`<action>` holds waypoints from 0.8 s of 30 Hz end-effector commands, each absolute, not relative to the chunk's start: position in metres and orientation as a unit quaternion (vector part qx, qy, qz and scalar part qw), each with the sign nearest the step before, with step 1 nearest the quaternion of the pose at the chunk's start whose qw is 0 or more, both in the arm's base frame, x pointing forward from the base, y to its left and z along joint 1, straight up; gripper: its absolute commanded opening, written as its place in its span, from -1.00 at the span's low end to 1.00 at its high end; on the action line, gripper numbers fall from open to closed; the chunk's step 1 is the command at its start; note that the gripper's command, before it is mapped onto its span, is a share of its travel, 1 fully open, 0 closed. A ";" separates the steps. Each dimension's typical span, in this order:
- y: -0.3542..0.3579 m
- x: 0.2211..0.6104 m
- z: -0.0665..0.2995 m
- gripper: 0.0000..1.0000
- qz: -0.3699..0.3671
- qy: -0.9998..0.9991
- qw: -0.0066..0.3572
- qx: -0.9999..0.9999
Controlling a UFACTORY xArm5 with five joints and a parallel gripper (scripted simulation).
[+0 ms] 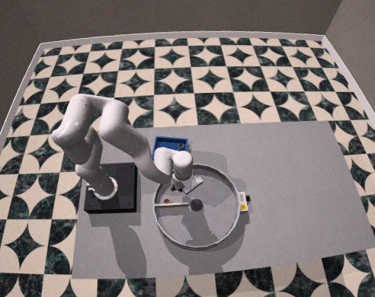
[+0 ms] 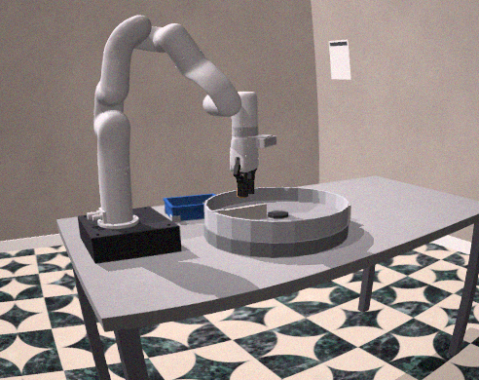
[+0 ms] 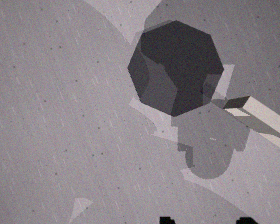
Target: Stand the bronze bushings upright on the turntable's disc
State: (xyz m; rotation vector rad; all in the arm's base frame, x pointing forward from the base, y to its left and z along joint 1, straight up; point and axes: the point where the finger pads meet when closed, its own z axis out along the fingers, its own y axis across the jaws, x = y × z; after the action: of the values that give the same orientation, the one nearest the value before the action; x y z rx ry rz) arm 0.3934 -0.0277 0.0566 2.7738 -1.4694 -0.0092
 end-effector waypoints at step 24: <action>-0.028 0.395 0.042 -1.00 -0.001 -0.468 0.000 0.884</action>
State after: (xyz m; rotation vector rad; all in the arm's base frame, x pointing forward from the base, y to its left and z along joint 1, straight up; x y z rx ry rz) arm 0.3935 -0.0277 0.0463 2.7740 -1.4695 -0.0084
